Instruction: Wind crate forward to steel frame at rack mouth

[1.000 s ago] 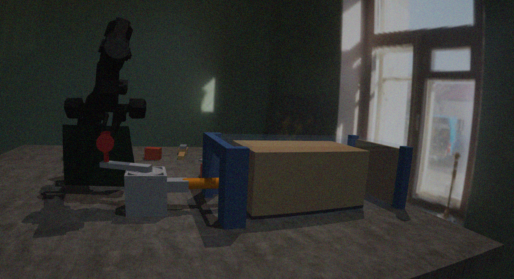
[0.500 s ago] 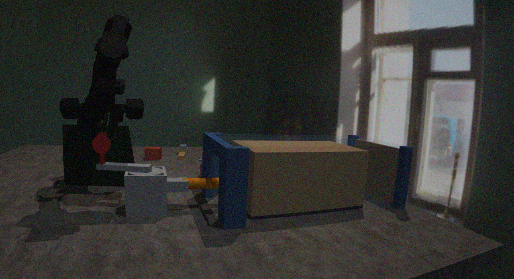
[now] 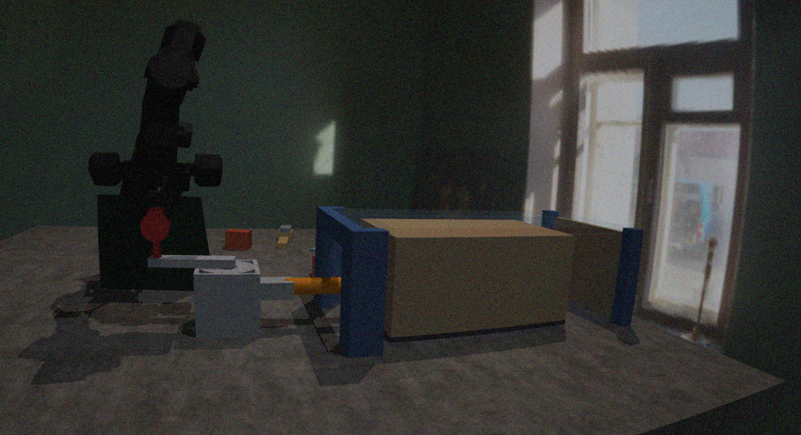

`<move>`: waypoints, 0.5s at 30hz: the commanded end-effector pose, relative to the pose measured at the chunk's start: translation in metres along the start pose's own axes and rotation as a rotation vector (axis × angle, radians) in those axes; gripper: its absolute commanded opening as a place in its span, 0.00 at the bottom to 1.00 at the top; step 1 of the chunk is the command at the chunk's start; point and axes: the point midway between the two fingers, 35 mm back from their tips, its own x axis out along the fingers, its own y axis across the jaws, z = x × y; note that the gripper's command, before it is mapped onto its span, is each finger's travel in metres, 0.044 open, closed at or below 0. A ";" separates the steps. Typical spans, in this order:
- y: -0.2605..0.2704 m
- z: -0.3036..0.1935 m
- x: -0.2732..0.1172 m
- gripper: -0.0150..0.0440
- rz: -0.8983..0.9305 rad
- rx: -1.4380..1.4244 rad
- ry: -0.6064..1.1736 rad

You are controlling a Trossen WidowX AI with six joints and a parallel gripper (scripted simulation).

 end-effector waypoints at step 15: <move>0.007 0.034 0.029 0.25 0.004 -0.012 0.022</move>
